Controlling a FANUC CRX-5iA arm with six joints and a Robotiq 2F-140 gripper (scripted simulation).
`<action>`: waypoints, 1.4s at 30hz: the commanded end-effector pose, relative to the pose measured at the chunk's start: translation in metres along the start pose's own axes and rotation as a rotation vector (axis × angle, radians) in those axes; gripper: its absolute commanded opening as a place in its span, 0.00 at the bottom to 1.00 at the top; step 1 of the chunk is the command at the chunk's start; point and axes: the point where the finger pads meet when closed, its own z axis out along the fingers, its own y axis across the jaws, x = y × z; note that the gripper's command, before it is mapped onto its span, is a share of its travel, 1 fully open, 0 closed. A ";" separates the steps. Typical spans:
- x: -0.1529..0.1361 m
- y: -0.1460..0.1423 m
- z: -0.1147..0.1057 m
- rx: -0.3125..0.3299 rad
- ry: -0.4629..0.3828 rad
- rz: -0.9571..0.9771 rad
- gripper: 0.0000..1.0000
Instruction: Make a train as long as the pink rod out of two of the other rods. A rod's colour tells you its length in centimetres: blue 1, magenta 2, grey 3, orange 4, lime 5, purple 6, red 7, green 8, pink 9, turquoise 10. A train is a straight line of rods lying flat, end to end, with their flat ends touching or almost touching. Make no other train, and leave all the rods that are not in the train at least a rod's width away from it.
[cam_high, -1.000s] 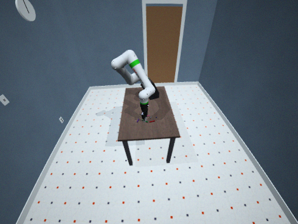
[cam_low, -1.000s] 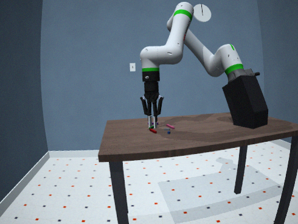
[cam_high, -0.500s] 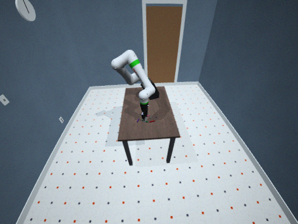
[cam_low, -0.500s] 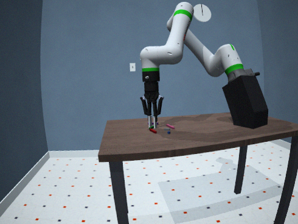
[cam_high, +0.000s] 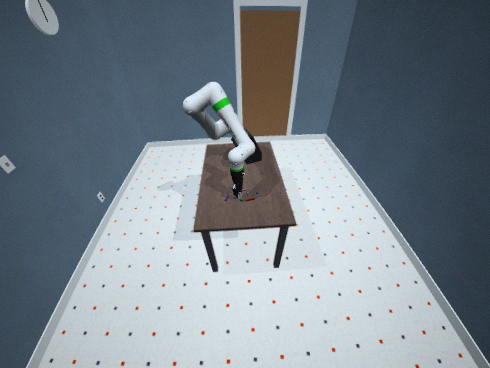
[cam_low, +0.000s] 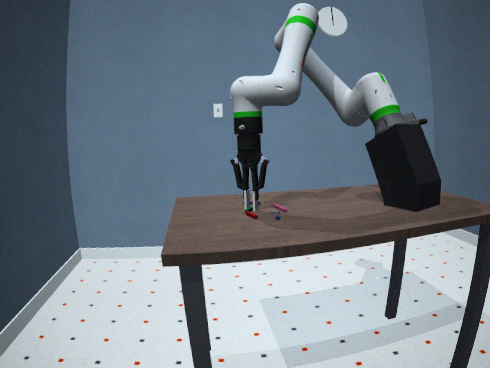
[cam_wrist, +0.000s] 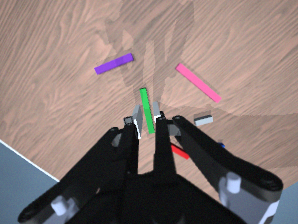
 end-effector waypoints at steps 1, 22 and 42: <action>0.000 0.000 0.000 0.000 0.000 0.000 0.15; 0.000 0.000 0.000 0.000 0.000 0.000 0.03; 0.000 0.000 -0.002 0.000 0.000 0.000 0.03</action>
